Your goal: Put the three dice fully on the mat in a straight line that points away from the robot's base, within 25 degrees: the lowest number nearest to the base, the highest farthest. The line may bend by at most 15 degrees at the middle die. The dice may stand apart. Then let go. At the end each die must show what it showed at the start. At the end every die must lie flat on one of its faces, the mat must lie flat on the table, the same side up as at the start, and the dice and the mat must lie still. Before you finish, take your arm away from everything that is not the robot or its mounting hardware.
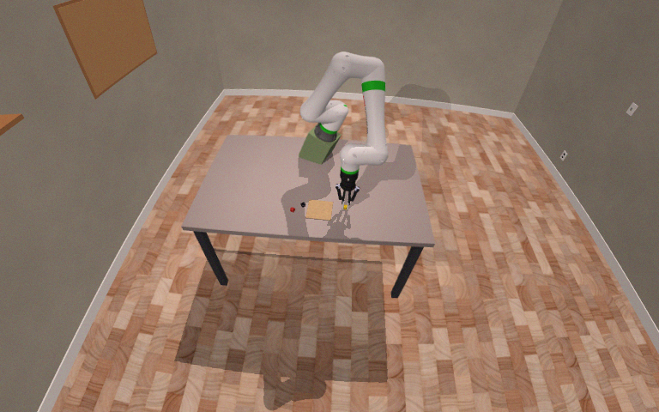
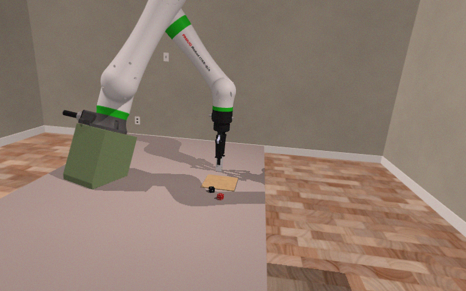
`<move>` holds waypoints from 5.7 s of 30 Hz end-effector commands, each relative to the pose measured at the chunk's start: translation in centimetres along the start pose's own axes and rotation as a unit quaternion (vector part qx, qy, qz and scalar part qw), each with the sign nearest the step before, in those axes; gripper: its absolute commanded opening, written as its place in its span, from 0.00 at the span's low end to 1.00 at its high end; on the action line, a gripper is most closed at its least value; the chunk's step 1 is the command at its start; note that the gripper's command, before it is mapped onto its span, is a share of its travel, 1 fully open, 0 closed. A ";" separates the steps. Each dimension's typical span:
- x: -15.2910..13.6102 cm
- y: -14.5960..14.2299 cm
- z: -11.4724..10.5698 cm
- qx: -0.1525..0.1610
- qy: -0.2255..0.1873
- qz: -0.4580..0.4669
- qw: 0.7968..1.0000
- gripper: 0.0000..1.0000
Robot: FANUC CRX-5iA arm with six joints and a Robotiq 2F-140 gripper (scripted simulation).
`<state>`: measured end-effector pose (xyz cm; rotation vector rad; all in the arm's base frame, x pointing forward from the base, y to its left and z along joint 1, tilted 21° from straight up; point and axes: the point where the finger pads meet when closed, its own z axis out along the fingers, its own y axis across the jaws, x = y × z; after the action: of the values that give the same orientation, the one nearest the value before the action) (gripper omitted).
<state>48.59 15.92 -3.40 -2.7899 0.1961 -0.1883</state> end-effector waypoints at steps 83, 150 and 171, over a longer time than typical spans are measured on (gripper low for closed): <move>-1.3 14.6 -8.2 0.000 0.000 -0.052 0.999 0.09; -1.2 14.7 -0.8 0.000 0.000 -0.052 0.999 0.09; -1.2 14.7 -0.5 0.000 0.000 -0.052 0.999 0.09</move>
<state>45.67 2.28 -8.08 -2.8019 0.0514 -0.2132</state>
